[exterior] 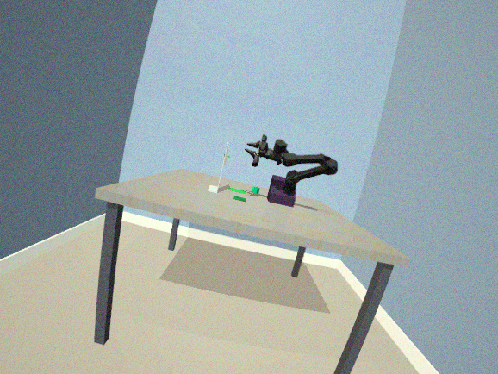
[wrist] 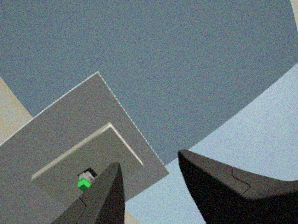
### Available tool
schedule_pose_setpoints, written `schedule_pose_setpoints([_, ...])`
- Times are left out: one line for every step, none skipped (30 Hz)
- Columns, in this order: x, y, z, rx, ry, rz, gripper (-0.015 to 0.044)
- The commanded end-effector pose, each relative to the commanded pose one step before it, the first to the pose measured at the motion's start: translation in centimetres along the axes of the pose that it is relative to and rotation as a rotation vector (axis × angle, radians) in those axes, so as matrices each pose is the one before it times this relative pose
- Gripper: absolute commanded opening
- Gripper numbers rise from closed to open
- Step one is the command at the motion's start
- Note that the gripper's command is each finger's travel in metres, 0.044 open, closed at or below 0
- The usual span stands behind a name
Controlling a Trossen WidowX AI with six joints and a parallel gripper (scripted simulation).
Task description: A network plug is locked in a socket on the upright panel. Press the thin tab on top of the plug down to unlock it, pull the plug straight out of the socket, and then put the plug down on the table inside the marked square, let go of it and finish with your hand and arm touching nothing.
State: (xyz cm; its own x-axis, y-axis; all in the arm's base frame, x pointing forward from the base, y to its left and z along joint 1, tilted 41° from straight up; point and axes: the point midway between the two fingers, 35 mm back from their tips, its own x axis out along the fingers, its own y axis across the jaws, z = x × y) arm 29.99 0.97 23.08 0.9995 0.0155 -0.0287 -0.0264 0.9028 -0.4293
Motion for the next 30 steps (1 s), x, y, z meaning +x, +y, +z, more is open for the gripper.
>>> schedule_pose_setpoints([-0.588, 1.185, -1.969, -0.1007, 0.01814, 0.01309, 0.0156])
schedule_pose_setpoints([-0.135, 0.321, -0.419, -0.0235, 0.00361, 0.00399, 0.0156])
schedule_pose_setpoints([-0.138, 0.33, -0.412, -0.0235, 0.00352, 0.00407, 0.0156])
schedule_pose_setpoints([-0.142, 0.339, -0.404, -0.0236, 0.00343, 0.00416, 0.0156])
schedule_pose_setpoints([-0.145, 0.347, -0.396, -0.0236, 0.00334, 0.00424, 0.0156])
schedule_pose_setpoints([-0.148, 0.355, -0.388, -0.0236, 0.00325, 0.00432, 0.0156])
schedule_pose_setpoints([-0.151, 0.363, -0.38, -0.0236, 0.00315, 0.00439, 0.0156])
schedule_pose_setpoints([-0.154, 0.37, -0.372, -0.0237, 0.00305, 0.00447, 0.0156])
schedule_pose_setpoints([-0.157, 0.378, -0.363, -0.0237, 0.00296, 0.00454, 0.0156])
schedule_pose_setpoints([-0.16, 0.385, -0.355, -0.0237, 0.00285, 0.00461, 0.0156])
schedule_pose_setpoints([-0.164, 0.391, -0.346, -0.0237, 0.00275, 0.00467, 0.0156])
schedule_pose_setpoints([-0.167, 0.398, -0.337, -0.0237, 0.00265, 0.00474, 0.0156])
schedule_pose_setpoints([-0.17, 0.404, -0.328, -0.0238, 0.00254, 0.0048, 0.0156])
schedule_pose_setpoints([-0.142, 0.338, -0.262, -0.0196, 0.00201, 0.00399, 0.0156])
schedule_pose_setpoints([-0.086, 0.205, -0.154, -0.0118, 0.00117, 0.00241, 0.0156])
schedule_pose_setpoints([-0.029, 0.069, -0.05, -0.0039, 0.00038, 0.00081, 0.0156])
schedule_pose_setpoints([0.0, 0.0, 0.0, 0.0, 0.0, 0.0, 0.0156])
schedule_pose_setpoints([0.0, 0.0, 0.0, 0.0, 0.0, 0.0, 0.0156])
schedule_pose_setpoints([0.0, 0.0, 0.0, 0.0, 0.0, 0.0, 0.0156])
schedule_pose_setpoints([0.027, -0.008, 0.013, 0.0, -0.00001, -0.00001, 0.0156])
schedule_pose_setpoints([0.08, -0.025, 0.04, 0.0, -0.00002, -0.00004, 0.0156])
schedule_pose_setpoints([0.135, -0.04, 0.066, 0.0001, -0.00004, -0.00007, 0.0156])
schedule_pose_setpoints([0.167, -0.046, 0.078, 0.0001, -0.00005, -0.00008, 0.0156])
schedule_pose_setpoints([0.17, -0.042, 0.077, 0.0001, -0.00005, -0.00008, 0.0156])
schedule_pose_setpoints([0.172, -0.039, 0.075, 0.0001, -0.00007, -0.00008, 0.0156])
schedule_pose_setpoints([0.175, -0.036, 0.073, 0.0, -0.00008, -0.00008, 0.0156])
schedule_pose_setpoints([0.178, -0.032, 0.072, 0.0, -0.00008, -0.00009, 0.0156])
schedule_pose_setpoints([0.18, -0.029, 0.07, 0.0, -0.00008, -0.00009, 0.0156])
schedule_pose_setpoints([0.182, -0.026, 0.068, 0.0, -0.00008, -0.00009, 0.0156])
schedule_pose_setpoints([0.185, -0.022, 0.066, 0.0, -0.00008, -0.00009, 0.0156])
